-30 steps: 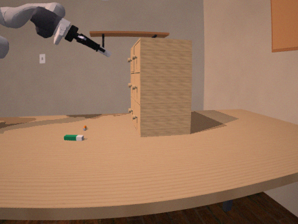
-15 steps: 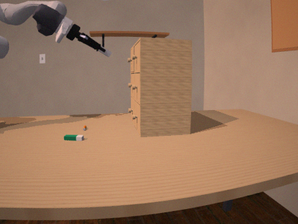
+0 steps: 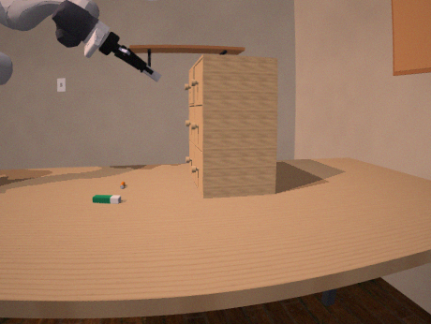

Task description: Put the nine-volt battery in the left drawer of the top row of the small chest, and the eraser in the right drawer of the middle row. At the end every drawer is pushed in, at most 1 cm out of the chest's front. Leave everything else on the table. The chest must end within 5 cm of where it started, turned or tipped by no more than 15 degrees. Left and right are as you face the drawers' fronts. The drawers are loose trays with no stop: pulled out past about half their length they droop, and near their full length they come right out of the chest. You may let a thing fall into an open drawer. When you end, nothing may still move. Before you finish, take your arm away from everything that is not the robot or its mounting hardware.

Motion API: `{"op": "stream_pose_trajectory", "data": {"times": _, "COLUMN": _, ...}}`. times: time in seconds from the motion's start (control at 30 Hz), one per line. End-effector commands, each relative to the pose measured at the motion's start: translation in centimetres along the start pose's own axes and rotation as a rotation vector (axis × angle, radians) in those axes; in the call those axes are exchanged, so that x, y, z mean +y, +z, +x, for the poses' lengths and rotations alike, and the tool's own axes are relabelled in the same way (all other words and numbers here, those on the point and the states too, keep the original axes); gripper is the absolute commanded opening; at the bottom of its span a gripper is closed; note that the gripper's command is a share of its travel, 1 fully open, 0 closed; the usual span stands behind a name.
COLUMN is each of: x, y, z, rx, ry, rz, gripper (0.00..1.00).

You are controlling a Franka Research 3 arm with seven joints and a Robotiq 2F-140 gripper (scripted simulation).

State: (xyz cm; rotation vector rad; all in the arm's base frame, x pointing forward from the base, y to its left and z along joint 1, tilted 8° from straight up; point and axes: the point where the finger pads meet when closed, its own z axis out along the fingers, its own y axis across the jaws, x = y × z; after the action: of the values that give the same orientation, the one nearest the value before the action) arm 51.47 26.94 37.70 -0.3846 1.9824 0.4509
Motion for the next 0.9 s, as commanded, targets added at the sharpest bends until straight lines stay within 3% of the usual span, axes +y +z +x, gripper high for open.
{"op": "stream_pose_trajectory", "data": {"times": 0.0, "x": 0.6, "y": 0.1, "z": 0.0, "rx": 0.02, "ry": 0.02, "rz": -0.015, "gripper": 0.0}}
{"op": "stream_pose_trajectory", "data": {"times": 0.37, "x": 0.6, "y": 0.1, "z": 0.0, "rx": 0.02, "ry": 0.02, "rz": -0.015, "gripper": 0.0}}
{"op": "stream_pose_trajectory", "data": {"times": 0.4, "x": 2.0, "y": 0.3, "z": -0.2, "rx": 0.067, "ry": 0.02, "rz": -0.052, "gripper": 0.0}}
{"op": "stream_pose_trajectory", "data": {"times": 0.87, "x": 2.0, "y": 0.3, "z": -0.2, "rx": 0.067, "ry": 0.02, "rz": -0.052, "gripper": 0.0}}
